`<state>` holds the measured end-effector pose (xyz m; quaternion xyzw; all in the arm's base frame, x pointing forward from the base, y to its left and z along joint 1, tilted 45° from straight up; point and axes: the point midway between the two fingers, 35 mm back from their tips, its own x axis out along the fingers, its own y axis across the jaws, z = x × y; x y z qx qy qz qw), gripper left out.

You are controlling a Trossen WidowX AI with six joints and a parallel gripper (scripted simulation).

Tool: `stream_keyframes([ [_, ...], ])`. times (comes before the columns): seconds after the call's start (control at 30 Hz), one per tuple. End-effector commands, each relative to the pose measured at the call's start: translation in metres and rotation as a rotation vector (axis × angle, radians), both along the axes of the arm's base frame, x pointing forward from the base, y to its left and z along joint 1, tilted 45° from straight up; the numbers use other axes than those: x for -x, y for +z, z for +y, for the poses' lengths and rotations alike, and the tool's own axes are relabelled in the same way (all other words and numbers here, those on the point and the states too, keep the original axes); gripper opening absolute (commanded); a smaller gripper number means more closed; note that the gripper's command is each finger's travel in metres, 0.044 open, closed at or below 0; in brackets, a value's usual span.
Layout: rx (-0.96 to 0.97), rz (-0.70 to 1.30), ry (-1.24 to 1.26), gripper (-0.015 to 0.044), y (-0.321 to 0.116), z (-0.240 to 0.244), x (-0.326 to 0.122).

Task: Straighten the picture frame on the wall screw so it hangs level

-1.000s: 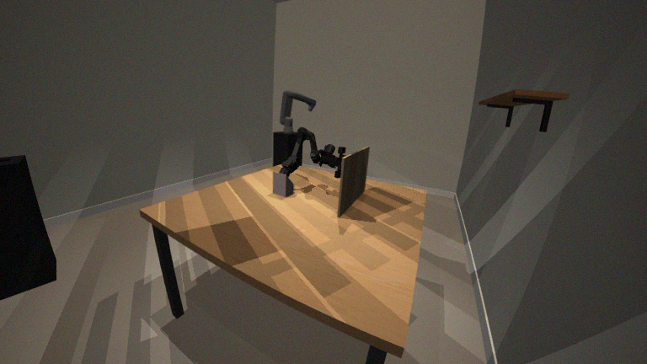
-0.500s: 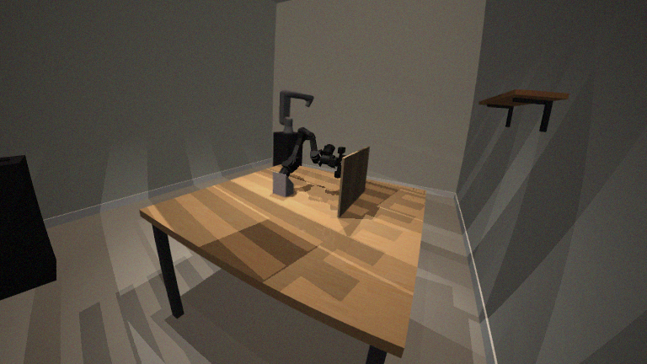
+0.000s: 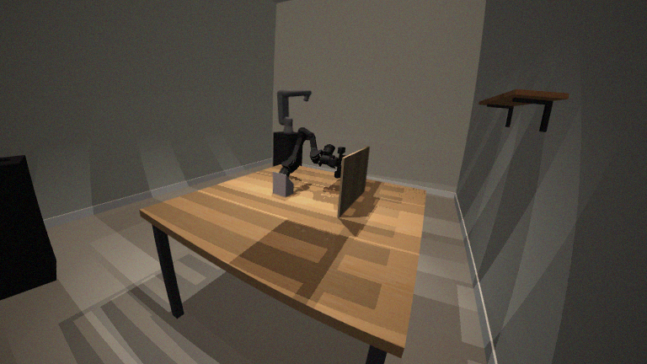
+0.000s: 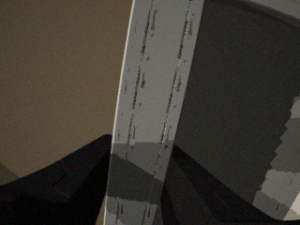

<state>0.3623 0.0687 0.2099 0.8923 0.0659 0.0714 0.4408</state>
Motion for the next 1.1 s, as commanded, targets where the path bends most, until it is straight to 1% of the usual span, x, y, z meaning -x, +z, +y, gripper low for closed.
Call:
stream_keyframes([
  [0.0,-0.005,-0.008,-0.006,0.0,0.0014,-0.001,-0.0001],
  [1.07,-0.007,-0.001,-0.001,0.0,-0.0039,0.0027,0.0002],
])
